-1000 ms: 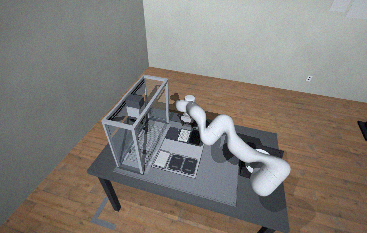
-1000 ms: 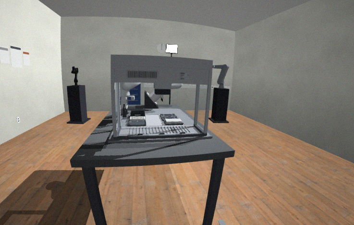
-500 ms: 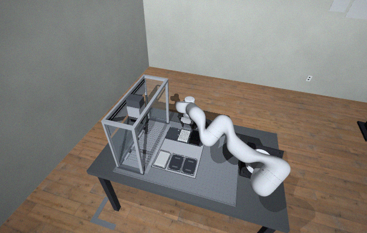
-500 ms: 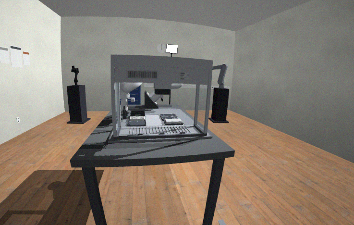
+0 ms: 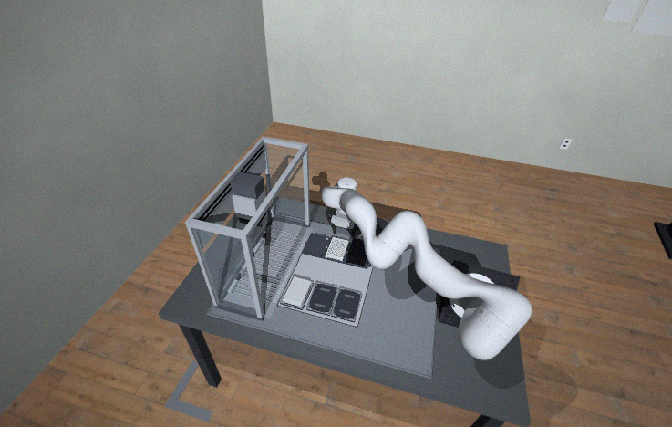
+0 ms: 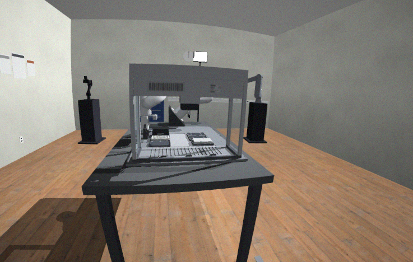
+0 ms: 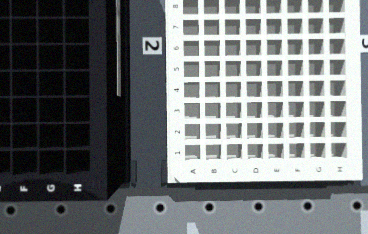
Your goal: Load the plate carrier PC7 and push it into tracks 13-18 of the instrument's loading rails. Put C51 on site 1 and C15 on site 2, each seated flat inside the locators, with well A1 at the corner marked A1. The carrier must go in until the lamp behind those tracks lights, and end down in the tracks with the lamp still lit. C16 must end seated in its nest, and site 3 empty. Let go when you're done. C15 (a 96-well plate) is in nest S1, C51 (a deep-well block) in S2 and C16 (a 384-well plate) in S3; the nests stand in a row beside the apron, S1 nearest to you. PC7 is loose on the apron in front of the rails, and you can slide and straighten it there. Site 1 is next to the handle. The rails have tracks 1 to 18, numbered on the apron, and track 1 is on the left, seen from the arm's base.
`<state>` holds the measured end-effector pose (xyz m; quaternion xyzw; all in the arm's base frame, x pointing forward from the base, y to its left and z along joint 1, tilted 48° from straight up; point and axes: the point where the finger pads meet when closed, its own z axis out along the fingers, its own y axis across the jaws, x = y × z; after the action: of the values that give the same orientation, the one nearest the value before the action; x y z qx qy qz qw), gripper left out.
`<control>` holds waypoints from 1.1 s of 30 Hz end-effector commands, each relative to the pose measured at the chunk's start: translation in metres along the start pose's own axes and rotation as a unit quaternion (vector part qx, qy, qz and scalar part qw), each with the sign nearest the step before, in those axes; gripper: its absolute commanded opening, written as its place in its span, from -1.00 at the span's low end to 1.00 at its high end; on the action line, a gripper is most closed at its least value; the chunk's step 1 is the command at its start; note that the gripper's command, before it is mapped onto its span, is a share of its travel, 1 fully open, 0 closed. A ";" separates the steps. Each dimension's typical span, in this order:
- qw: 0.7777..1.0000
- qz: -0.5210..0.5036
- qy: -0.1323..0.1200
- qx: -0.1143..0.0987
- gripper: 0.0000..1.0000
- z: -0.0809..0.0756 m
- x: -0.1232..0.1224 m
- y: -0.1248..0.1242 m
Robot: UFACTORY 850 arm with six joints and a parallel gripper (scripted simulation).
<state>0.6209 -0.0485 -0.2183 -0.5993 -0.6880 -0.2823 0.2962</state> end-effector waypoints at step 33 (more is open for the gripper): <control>1.000 0.000 0.000 -0.001 1.00 0.014 0.000 0.001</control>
<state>0.6199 -0.0374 -0.2282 -0.5993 -0.6880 -0.2823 0.2962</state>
